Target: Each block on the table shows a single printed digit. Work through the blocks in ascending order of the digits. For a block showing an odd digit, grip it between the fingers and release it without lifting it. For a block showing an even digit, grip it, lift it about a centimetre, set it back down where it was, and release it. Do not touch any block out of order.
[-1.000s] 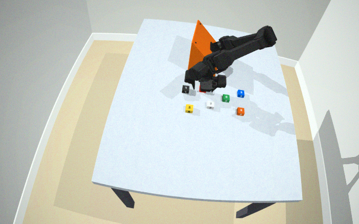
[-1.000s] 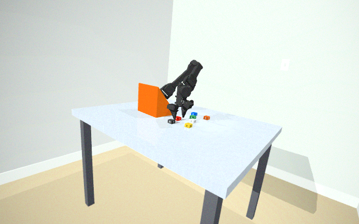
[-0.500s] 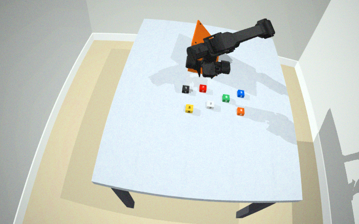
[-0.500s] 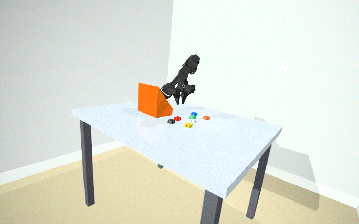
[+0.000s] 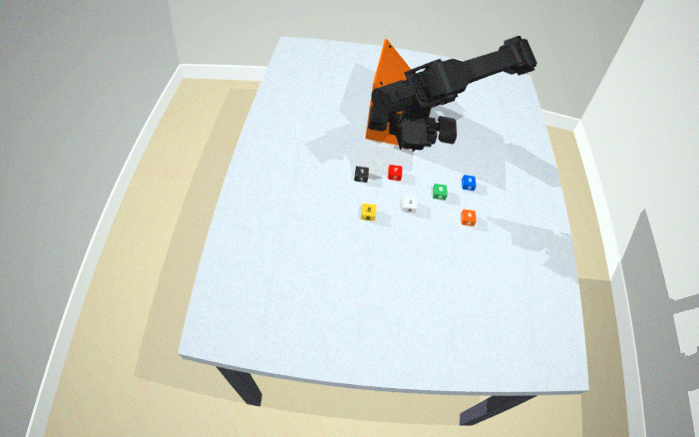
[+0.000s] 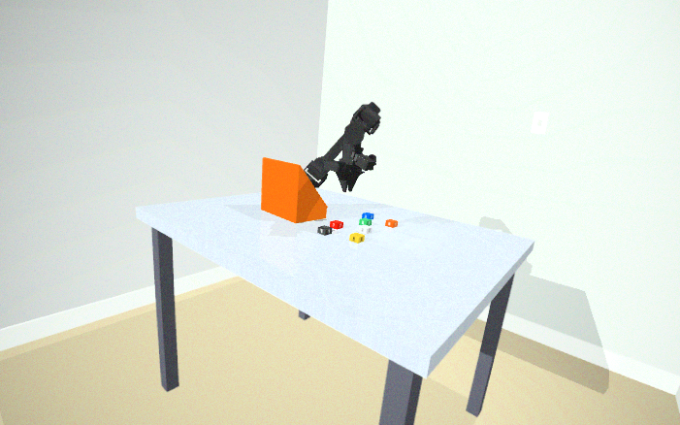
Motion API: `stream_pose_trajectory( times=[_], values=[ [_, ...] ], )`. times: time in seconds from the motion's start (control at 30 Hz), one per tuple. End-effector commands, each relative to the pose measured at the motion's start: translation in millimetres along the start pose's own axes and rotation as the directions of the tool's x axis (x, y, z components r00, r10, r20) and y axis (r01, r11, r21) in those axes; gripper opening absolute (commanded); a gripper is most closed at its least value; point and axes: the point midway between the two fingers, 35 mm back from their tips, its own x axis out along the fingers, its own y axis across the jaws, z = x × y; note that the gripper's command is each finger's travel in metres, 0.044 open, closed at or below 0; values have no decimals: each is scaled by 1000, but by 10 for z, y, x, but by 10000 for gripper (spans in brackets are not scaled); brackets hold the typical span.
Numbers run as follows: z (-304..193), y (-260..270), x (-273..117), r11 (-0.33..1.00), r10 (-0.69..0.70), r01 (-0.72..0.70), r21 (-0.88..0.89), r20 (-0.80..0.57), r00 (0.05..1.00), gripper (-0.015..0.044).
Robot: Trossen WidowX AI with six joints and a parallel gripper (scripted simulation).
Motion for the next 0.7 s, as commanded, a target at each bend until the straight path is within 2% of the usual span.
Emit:
stream_pose_trajectory(
  times=[0.0,0.23,0.4,0.47,0.67],
  values=[
    [411,521,-29,999,-20,20,-35,13,1000,120],
    [789,1661,-26,999,10,-9,-32,10,1000,120],
    [801,1792,-24,999,16,-16,-32,8,1000,120],
    [812,1789,62,999,15,-15,-32,8,1000,172],
    [809,1814,756,999,20,-19,-33,10,1000,330]
  ],
)
